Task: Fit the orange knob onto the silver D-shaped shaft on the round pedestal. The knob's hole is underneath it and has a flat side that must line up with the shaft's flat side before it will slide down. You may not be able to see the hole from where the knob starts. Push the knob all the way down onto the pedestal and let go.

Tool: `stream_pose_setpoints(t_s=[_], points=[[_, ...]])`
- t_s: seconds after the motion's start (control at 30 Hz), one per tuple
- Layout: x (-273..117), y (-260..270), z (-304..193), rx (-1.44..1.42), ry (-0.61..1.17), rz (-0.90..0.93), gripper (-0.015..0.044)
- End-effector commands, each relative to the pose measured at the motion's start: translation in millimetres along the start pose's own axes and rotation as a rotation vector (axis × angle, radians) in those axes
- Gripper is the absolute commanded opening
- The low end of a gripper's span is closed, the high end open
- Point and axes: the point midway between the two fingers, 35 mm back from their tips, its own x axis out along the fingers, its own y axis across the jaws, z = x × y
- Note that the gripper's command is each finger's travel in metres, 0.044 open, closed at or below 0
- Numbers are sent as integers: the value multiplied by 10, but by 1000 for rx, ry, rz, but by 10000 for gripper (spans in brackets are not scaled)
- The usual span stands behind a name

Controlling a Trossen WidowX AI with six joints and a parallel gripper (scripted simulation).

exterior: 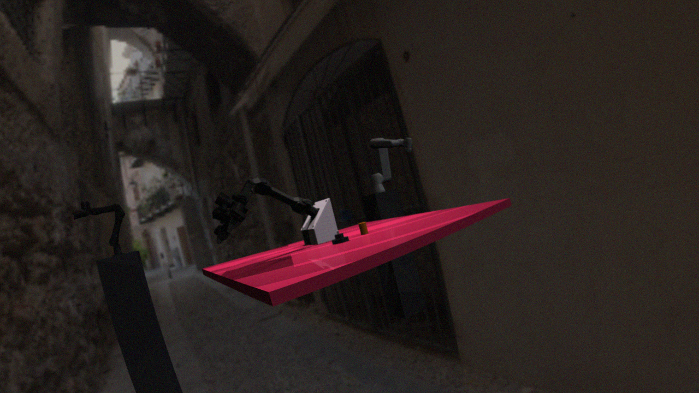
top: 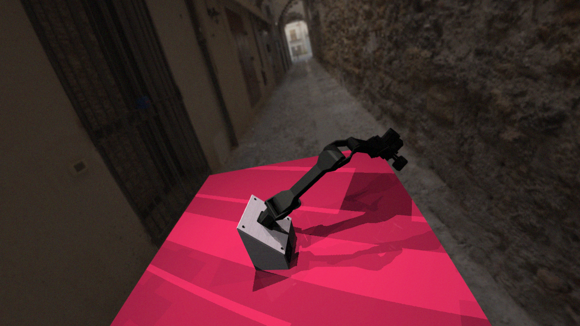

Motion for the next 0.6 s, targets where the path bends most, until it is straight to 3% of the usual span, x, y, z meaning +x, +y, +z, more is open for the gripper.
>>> stream_pose_setpoints(t_s=[0.0,0.27,0.57], points=[[22,437,-381,-21,99,58,440],[-162,1438,-1337,-161,338,209,440],[-808,2406,-2465,-435,592,396,440]])
